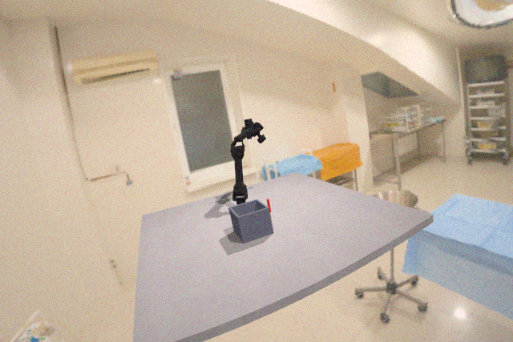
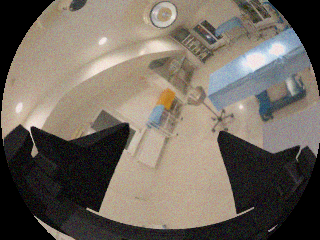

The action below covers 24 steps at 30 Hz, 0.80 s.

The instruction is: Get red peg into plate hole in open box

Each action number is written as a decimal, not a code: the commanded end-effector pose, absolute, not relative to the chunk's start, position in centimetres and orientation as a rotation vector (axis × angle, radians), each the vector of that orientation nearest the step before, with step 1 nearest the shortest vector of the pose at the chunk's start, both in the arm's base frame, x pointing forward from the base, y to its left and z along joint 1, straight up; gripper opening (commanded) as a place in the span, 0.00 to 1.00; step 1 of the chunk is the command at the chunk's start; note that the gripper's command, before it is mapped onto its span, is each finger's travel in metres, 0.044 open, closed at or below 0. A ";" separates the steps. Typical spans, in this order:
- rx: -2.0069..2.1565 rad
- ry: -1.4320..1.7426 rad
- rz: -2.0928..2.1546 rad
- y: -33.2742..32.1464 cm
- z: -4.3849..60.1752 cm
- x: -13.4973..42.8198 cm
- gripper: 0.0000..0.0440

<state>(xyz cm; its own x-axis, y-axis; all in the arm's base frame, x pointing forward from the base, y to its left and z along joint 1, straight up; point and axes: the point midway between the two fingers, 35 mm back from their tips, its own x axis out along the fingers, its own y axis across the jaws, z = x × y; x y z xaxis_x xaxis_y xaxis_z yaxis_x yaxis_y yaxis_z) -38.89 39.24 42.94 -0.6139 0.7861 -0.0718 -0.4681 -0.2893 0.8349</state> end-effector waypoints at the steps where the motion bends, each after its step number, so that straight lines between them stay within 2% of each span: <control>1: 0.455 1.118 1.957 39.7 42.6 -38.3 0.95; 3: 0.445 1.125 1.899 40.9 41.7 -36.4 1.00; 13: 0.430 1.132 1.528 46.2 37.2 -23.6 1.00; 24: 0.434 1.128 1.120 47.0 32.4 -9.3 1.00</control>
<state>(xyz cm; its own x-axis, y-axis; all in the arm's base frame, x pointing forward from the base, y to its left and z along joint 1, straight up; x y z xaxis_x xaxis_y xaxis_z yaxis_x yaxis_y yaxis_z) -12.21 47.37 33.34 -0.0658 0.8897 -0.4517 -0.5117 0.3586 0.7808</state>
